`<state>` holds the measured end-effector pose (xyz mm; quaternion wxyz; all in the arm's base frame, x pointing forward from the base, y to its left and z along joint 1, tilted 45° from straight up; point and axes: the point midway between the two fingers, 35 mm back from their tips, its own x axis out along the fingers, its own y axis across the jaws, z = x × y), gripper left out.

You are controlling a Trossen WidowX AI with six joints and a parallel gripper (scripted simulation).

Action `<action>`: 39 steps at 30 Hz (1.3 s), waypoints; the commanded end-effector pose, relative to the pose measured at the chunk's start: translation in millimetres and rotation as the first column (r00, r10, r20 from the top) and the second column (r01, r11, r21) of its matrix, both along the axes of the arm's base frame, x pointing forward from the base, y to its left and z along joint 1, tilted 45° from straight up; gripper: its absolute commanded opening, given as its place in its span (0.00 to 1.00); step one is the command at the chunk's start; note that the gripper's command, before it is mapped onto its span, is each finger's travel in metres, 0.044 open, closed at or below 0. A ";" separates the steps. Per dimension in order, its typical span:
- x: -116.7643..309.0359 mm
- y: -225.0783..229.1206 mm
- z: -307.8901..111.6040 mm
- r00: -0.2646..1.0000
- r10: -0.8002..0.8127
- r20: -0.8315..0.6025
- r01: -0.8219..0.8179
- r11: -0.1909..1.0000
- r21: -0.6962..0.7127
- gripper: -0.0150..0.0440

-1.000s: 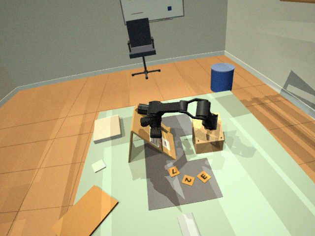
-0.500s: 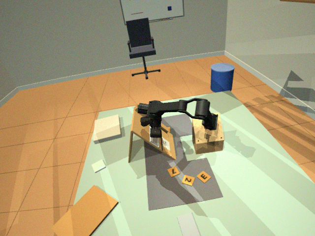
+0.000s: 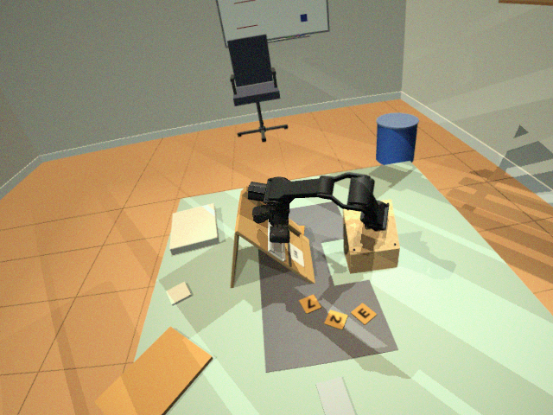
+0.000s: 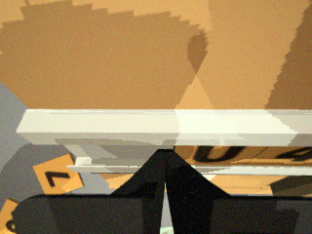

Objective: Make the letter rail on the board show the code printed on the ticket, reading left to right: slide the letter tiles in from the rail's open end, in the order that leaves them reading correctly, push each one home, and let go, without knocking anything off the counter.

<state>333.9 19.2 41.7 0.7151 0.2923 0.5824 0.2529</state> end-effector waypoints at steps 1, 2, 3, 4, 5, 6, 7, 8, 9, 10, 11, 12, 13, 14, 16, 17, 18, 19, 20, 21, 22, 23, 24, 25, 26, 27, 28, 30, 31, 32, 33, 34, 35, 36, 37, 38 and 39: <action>-5.5 -3.4 3.0 1.000 0.002 0.000 -0.002 1.000 -0.008 0.25; -5.5 -3.4 3.0 1.000 0.002 0.000 -0.002 1.000 -0.008 0.25; -6.2 -3.8 3.4 1.000 0.002 0.000 -0.002 1.000 -0.008 0.25; -7.3 -4.4 4.0 1.000 0.002 0.000 -0.002 1.000 -0.008 0.25; -8.2 -4.8 4.5 1.000 0.002 0.000 -0.002 1.000 -0.008 0.25; -9.5 -5.4 5.2 1.000 0.002 0.000 -0.002 1.000 -0.008 0.25; -10.9 -6.1 6.0 1.000 0.002 0.000 -0.002 1.000 -0.008 0.25; -10.9 -6.1 6.0 1.000 0.002 0.000 -0.002 1.000 -0.008 0.25; -11.6 -6.4 6.3 1.000 0.002 0.000 -0.002 1.000 -0.008 0.25; -12.8 -7.0 6.9 1.000 0.002 0.000 -0.002 1.000 -0.008 0.25; -13.7 -7.3 7.3 1.000 0.002 0.000 -0.002 1.000 -0.008 0.25; -15.1 -8.0 8.0 1.000 0.002 0.000 -0.002 1.000 -0.008 0.25; -15.1 -8.0 7.9 1.000 0.002 0.000 -0.002 1.000 -0.008 0.25; -16.5 -8.7 8.5 1.000 0.002 0.000 -0.002 1.000 -0.008 0.25; -17.8 -9.4 9.2 1.000 0.002 0.000 -0.002 1.000 -0.008 0.25; -18.6 -9.7 9.5 1.000 0.002 -0.001 -0.002 1.000 -0.008 0.25; -19.8 -10.3 10.0 1.000 0.002 -0.001 -0.002 1.000 -0.008 0.25; -20.6 -10.8 10.4 1.000 0.002 -0.001 -0.002 1.000 -0.008 0.25; -22.0 -11.4 11.0 1.000 0.002 -0.001 -0.002 1.000 -0.008 0.25; -22.0 -11.4 11.0 1.000 0.002 -0.001 -0.002 1.000 -0.008 0.25; -22.1 -11.4 11.0 1.000 0.002 -0.001 -0.002 1.000 -0.008 0.25; -22.1 -11.4 11.0 1.000 0.002 -0.001 -0.002 1.000 -0.008 0.25; -22.2 -11.3 10.9 1.000 0.002 -0.001 -0.002 1.000 -0.008 0.25; -22.2 -11.3 10.9 1.000 0.002 -0.001 -0.002 1.000 -0.008 0.25; -19.3 -12.3 10.8 1.000 -0.005 0.001 0.005 1.000 -0.004 0.30; -20.5 -15.0 11.5 1.000 -0.012 0.008 0.012 1.000 -0.001 0.34; -22.4 -19.2 12.6 1.000 -0.024 0.020 0.024 1.000 0.003 0.39; -29.0 -32.5 16.2 0.996 -0.063 0.058 0.062 0.998 0.017 0.48; -33.9 -41.1 18.5 0.992 -0.090 0.084 0.088 0.996 0.026 0.52; -39.7 -50.4 21.0 0.986 -0.121 0.114 0.118 0.992 0.035 0.57; -45.8 -59.2 23.5 0.978 -0.152 0.145 0.147 0.988 0.043 0.61; -52.1 -67.6 25.7 0.967 -0.182 0.175 0.176 0.983 0.051 0.65; -58.6 -75.4 27.9 0.955 -0.213 0.206 0.205 0.977 0.058 0.70; -65.5 -82.9 30.4 0.941 -0.244 0.234 0.235 0.970 0.067 0.74; -72.7 -89.8 32.9 0.925 -0.276 0.262 0.265 0.961 0.076 0.79; -79.8 -96.3 35.2 0.907 -0.306 0.290 0.295 0.952 0.083 0.83; -87.1 -102.3 37.3 0.886 -0.336 0.318 0.325 0.941 0.090 0.88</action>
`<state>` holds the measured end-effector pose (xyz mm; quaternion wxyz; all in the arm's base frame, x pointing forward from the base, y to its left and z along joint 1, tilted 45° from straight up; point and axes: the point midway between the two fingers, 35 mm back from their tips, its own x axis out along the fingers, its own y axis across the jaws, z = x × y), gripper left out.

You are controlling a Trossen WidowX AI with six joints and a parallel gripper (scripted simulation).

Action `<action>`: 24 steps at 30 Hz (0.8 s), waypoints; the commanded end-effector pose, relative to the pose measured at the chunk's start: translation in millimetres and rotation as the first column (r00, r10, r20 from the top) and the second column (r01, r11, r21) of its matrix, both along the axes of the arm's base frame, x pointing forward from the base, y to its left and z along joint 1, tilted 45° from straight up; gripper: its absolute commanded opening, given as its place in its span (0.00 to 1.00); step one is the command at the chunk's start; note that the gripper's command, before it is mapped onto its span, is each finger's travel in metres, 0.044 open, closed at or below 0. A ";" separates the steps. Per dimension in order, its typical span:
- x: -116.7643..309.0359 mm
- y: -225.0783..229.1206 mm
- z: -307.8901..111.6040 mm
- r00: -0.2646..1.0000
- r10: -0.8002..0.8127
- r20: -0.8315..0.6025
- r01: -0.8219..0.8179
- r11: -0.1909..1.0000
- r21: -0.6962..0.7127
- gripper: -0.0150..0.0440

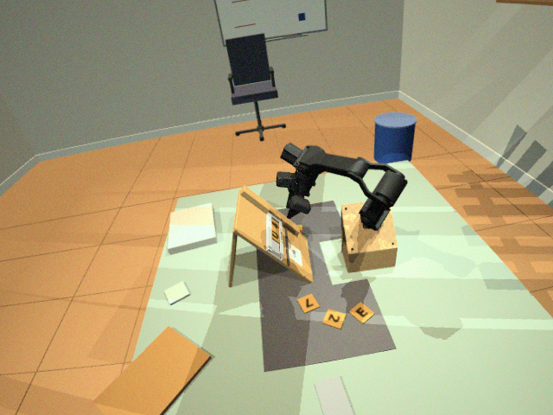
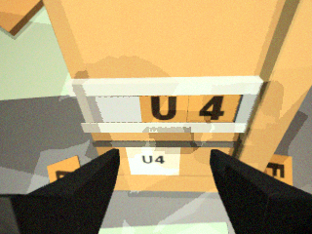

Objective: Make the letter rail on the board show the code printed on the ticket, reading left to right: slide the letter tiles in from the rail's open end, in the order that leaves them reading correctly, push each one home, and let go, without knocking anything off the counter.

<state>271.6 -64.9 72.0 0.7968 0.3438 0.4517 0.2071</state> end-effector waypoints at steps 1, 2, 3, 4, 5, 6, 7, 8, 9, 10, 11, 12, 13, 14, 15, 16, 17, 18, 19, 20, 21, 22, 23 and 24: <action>-32.0 -23.7 9.1 0.982 -0.135 0.135 0.136 0.991 0.000 0.92; -39.3 -28.8 11.0 0.972 -0.168 0.166 0.171 0.985 -0.001 0.97; -46.5 -33.3 12.8 0.960 -0.201 0.197 0.206 0.979 -0.003 1.00; -52.3 -36.7 14.2 0.948 -0.227 0.221 0.234 0.972 -0.005 1.00; -55.7 -38.6 14.9 0.941 -0.243 0.236 0.251 0.968 -0.006 1.00; -56.9 -39.2 15.2 0.938 -0.248 0.241 0.257 0.966 -0.007 1.00; -56.9 -39.2 15.2 0.938 -0.248 0.241 0.257 0.966 -0.007 1.00; -56.9 -39.2 15.2 0.938 -0.248 0.241 0.257 0.966 -0.007 1.00; -56.9 -39.2 15.2 0.938 -0.248 0.241 0.257 0.966 -0.007 1.00; -56.9 -39.2 15.2 0.938 -0.248 0.241 0.257 0.966 -0.007 1.00; -56.9 -39.2 15.2 0.938 -0.248 0.241 0.257 0.966 -0.007 1.00; -56.9 -39.2 15.2 0.938 -0.248 0.241 0.257 0.966 -0.007 1.00; -56.9 -39.2 15.2 0.938 -0.248 0.241 0.257 0.966 -0.007 1.00; -56.9 -39.2 15.2 0.938 -0.248 0.241 0.257 0.966 -0.007 1.00; -56.9 -39.2 15.2 0.938 -0.248 0.241 0.257 0.966 -0.007 1.00; -56.9 -39.2 15.2 0.938 -0.248 0.241 0.257 0.966 -0.007 1.00; -56.9 -39.2 15.2 0.938 -0.248 0.241 0.257 0.966 -0.007 1.00; -56.9 -39.2 15.2 0.938 -0.248 0.241 0.257 0.966 -0.007 1.00; -56.9 -39.2 15.2 0.938 -0.248 0.241 0.257 0.966 -0.007 1.00; -56.9 -39.2 15.2 0.938 -0.248 0.241 0.257 0.966 -0.007 1.00; -56.9 -39.2 15.2 0.938 -0.248 0.241 0.257 0.966 -0.007 1.00; -56.9 -39.2 15.2 0.938 -0.248 0.241 0.257 0.966 -0.007 1.00; -56.9 -39.2 15.2 0.938 -0.248 0.241 0.257 0.966 -0.007 1.00; -56.9 -39.2 15.2 0.938 -0.248 0.241 0.257 0.966 -0.007 1.00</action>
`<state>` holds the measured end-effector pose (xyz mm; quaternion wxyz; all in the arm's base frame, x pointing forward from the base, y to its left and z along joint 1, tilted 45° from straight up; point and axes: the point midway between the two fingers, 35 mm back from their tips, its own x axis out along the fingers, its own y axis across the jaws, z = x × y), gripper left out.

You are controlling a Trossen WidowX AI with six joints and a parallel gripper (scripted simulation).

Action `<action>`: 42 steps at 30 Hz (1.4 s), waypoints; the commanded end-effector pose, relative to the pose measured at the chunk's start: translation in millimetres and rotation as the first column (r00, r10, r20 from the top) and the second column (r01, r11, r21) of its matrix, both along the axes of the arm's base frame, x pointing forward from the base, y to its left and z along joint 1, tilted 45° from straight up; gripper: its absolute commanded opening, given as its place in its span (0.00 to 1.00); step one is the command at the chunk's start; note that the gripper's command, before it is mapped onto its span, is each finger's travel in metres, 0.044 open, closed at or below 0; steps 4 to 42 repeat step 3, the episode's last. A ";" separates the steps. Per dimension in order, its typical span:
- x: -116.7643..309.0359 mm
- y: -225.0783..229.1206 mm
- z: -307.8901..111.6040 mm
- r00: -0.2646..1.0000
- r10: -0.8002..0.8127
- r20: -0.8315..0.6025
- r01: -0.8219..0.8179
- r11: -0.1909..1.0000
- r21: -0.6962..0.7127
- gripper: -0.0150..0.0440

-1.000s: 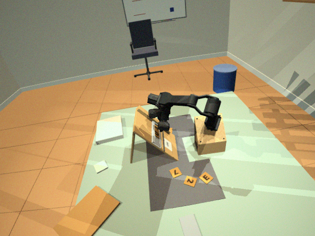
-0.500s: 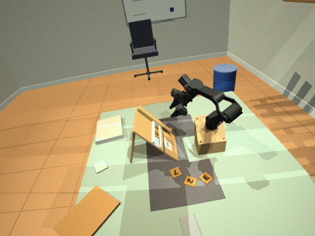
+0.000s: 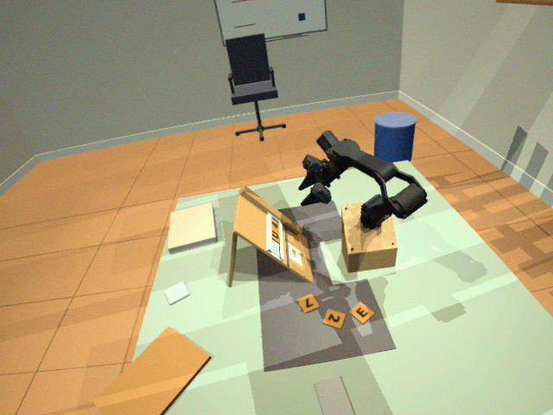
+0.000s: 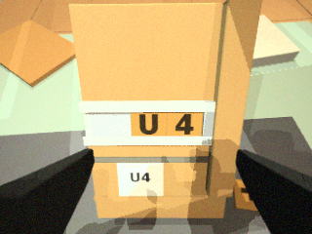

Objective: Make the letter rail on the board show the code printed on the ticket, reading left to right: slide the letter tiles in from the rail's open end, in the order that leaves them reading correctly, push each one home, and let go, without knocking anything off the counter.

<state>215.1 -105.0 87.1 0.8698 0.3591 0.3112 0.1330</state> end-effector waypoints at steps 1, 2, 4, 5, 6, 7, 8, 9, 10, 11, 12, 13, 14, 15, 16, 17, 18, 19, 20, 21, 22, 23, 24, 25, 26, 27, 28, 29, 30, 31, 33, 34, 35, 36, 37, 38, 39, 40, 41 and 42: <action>-0.4 0.9 0.2 1.000 0.002 0.007 -0.002 1.000 -0.004 1.00; -0.4 0.9 0.2 1.000 0.002 0.007 -0.002 1.000 -0.004 1.00; -0.4 0.9 0.2 1.000 0.002 0.007 -0.002 1.000 -0.004 1.00; -0.4 0.9 0.2 1.000 0.002 0.007 -0.002 1.000 -0.004 1.00; -0.4 0.9 0.2 1.000 0.002 0.007 -0.002 1.000 -0.004 1.00; -0.4 0.9 0.2 1.000 0.002 0.007 -0.002 1.000 -0.004 1.00; -0.4 0.9 0.2 1.000 0.002 0.007 -0.002 1.000 -0.004 1.00; -0.4 0.9 0.2 1.000 0.002 0.007 -0.002 1.000 -0.004 1.00; -0.4 0.9 0.2 1.000 0.002 0.007 -0.002 1.000 -0.004 1.00; -0.4 0.9 0.2 1.000 0.002 0.007 -0.002 1.000 -0.004 1.00; -0.4 0.9 0.2 1.000 0.002 0.007 -0.002 1.000 -0.004 1.00; -0.4 0.9 0.2 1.000 0.002 0.007 -0.002 1.000 -0.004 1.00; -0.4 0.9 0.2 1.000 0.002 0.007 -0.002 1.000 -0.004 1.00; -0.4 0.9 0.2 1.000 0.002 0.007 -0.002 1.000 -0.004 1.00; -0.4 0.9 0.2 1.000 0.002 0.007 -0.002 1.000 -0.004 1.00; -0.4 0.9 0.2 1.000 0.002 0.007 -0.002 1.000 -0.004 1.00; -0.4 0.9 0.2 1.000 0.002 0.007 -0.002 1.000 -0.004 1.00; -0.4 0.9 0.2 1.000 0.002 0.007 -0.002 1.000 -0.004 1.00; -0.4 0.9 0.2 1.000 0.002 0.007 -0.002 1.000 -0.004 1.00; -0.4 0.9 0.2 1.000 0.002 0.007 -0.002 1.000 -0.004 1.00; -0.4 0.9 0.2 1.000 0.002 0.007 -0.002 1.000 -0.004 1.00; -0.4 0.9 0.2 1.000 0.002 0.007 -0.002 1.000 -0.004 1.00; -0.4 0.9 0.2 1.000 0.002 0.007 -0.002 1.000 -0.004 1.00; -0.4 0.9 0.2 1.000 0.002 0.007 -0.002 1.000 -0.004 1.00; -0.4 0.9 0.2 1.000 0.002 0.007 -0.002 1.000 -0.004 1.00; -0.4 0.9 0.2 1.000 0.002 0.007 -0.002 1.000 -0.004 1.00; -0.4 0.9 0.2 1.000 0.002 0.007 -0.002 1.000 -0.004 1.00; -0.4 0.9 0.2 1.000 0.002 0.007 -0.002 1.000 -0.004 1.00; -0.4 0.9 0.2 1.000 0.002 0.007 -0.002 1.000 -0.004 1.00; -0.4 0.9 0.2 1.000 0.002 0.007 -0.002 1.000 -0.004 1.00; -0.4 0.9 0.2 1.000 0.002 0.007 -0.002 1.000 -0.004 1.00; -0.4 0.9 0.2 1.000 0.002 0.007 -0.002 1.000 -0.004 1.00; -0.4 0.9 0.2 1.000 0.002 0.007 -0.002 1.000 -0.004 1.00; -0.4 0.9 0.2 1.000 0.002 0.007 -0.002 1.000 -0.004 1.00; -0.4 0.9 0.2 1.000 0.002 0.007 -0.002 1.000 -0.004 1.00; -0.4 0.9 0.2 1.000 0.002 0.007 -0.002 1.000 -0.004 1.00; -0.4 0.9 0.2 1.000 0.002 0.007 -0.002 1.000 -0.004 1.00; -0.4 0.9 0.2 1.000 0.002 0.007 -0.002 1.000 -0.004 1.00; -0.4 0.9 0.2 1.000 0.002 0.007 -0.002 1.000 -0.004 1.00; -0.4 0.9 0.2 1.000 0.002 0.007 -0.002 1.000 -0.004 1.00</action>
